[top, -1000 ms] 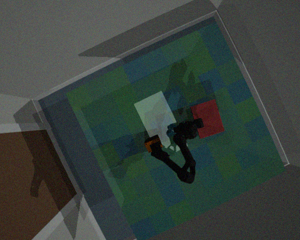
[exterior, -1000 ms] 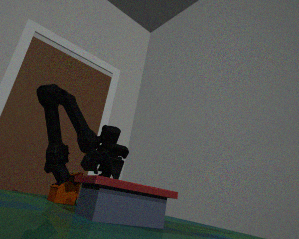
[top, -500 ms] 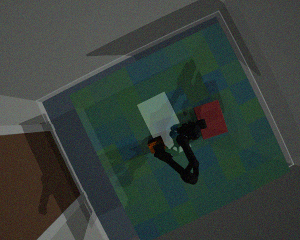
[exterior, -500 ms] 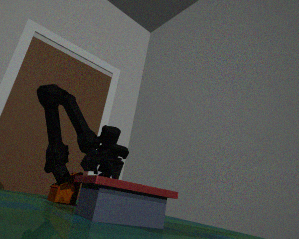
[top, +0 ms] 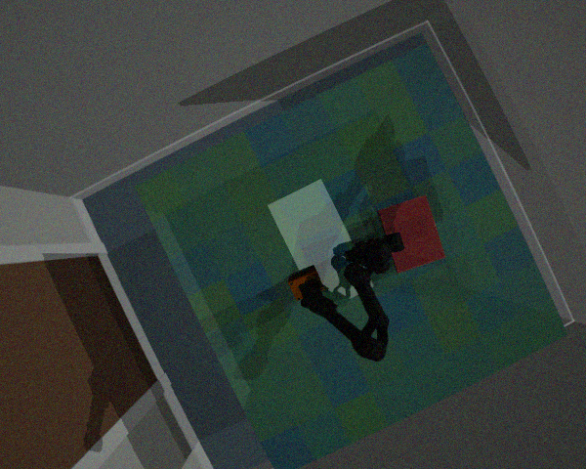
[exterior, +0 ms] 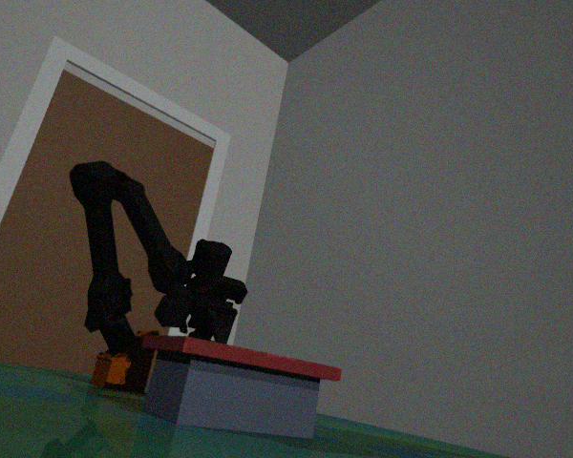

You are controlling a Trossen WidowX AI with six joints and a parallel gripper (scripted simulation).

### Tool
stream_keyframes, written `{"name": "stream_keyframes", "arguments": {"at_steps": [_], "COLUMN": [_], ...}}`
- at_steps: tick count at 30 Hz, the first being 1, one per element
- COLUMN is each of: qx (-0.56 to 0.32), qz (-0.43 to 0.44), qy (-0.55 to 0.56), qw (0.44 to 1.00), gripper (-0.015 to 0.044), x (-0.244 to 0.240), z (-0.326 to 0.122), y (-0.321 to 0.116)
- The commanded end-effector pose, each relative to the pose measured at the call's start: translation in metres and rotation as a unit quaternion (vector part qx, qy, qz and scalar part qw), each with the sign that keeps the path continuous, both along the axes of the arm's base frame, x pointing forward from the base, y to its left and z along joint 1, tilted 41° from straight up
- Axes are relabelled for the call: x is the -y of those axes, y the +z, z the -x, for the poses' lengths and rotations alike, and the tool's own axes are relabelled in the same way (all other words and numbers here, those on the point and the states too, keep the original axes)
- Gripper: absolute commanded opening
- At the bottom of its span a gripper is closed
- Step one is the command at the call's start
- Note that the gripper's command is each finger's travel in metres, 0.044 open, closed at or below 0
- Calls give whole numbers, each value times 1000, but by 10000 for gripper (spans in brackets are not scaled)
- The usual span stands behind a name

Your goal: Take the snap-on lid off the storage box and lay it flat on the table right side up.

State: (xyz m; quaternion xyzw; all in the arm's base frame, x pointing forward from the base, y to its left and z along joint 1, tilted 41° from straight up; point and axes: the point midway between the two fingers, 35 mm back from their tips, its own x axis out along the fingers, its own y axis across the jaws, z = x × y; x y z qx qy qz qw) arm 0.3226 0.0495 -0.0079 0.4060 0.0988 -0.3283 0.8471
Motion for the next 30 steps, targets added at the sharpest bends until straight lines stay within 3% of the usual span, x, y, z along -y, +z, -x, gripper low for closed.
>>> {"name": "stream_keyframes", "arguments": {"at_steps": [1,30], "qx": [2,2], "qz": [-1,-1], "qy": [0,0], "qw": [1000,1000], "gripper": [0,0], "x": [-2,-6], "z": [0,2], "y": [2,6]}}
